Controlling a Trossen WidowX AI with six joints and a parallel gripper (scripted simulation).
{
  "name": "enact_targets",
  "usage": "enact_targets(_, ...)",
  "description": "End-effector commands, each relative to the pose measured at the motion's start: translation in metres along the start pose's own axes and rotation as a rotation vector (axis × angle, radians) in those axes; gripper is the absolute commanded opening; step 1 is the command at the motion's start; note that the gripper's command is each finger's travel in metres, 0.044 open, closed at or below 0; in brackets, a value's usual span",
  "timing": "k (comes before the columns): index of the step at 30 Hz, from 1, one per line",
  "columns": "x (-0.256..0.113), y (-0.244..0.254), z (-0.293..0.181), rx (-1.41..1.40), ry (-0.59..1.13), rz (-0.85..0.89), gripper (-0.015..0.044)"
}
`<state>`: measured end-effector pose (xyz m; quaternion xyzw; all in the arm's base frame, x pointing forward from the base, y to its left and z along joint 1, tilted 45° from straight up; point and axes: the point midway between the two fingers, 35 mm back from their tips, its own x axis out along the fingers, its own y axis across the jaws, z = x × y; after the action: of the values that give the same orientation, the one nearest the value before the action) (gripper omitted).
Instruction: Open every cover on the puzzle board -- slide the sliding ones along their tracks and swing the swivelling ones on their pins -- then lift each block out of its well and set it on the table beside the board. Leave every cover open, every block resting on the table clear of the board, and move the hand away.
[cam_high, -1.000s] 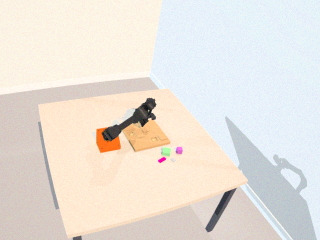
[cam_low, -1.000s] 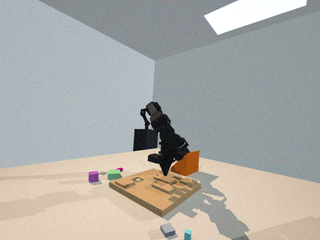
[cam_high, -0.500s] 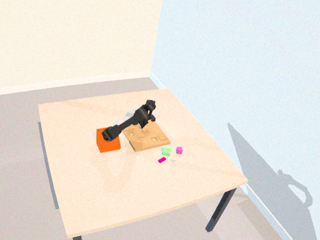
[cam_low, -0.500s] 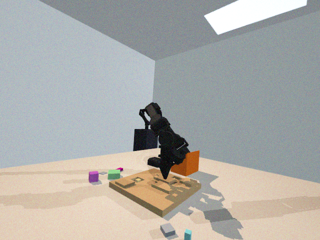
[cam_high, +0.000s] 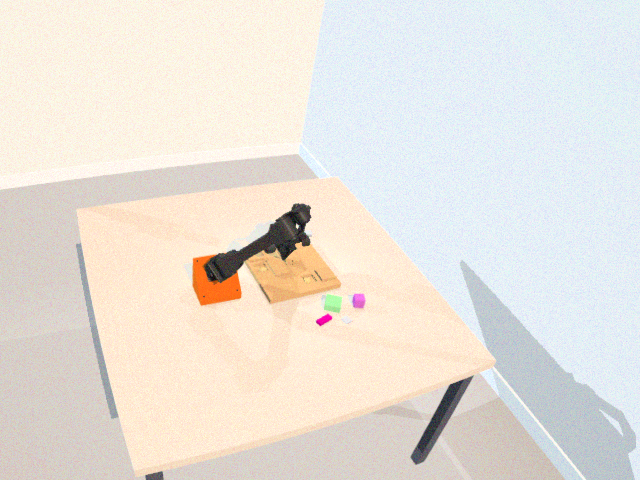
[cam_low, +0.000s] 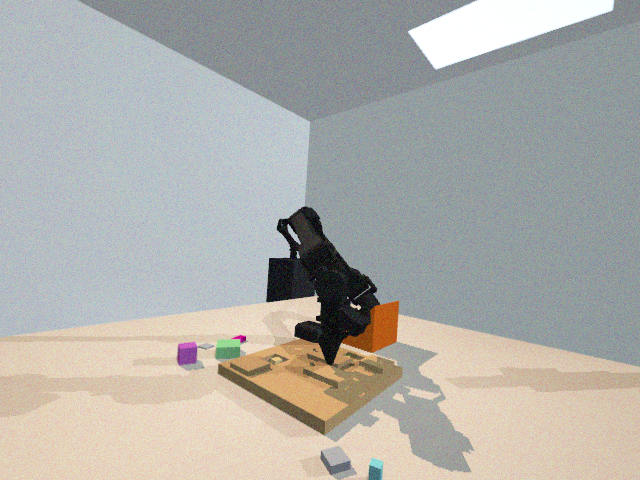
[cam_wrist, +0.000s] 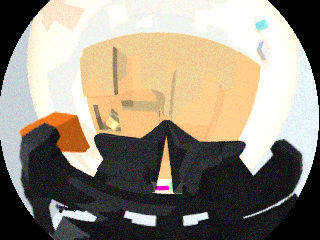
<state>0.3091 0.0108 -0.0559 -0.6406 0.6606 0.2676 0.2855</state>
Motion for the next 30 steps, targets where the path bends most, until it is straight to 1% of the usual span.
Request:
enact_targets(1, 0.007, 0.003, -0.001, -0.009, 0.007, 0.008, 0.0000)
enact_targets(30, 0.008, 0.030, 0.005, -0.010, 0.007, 0.009, 0.0000)
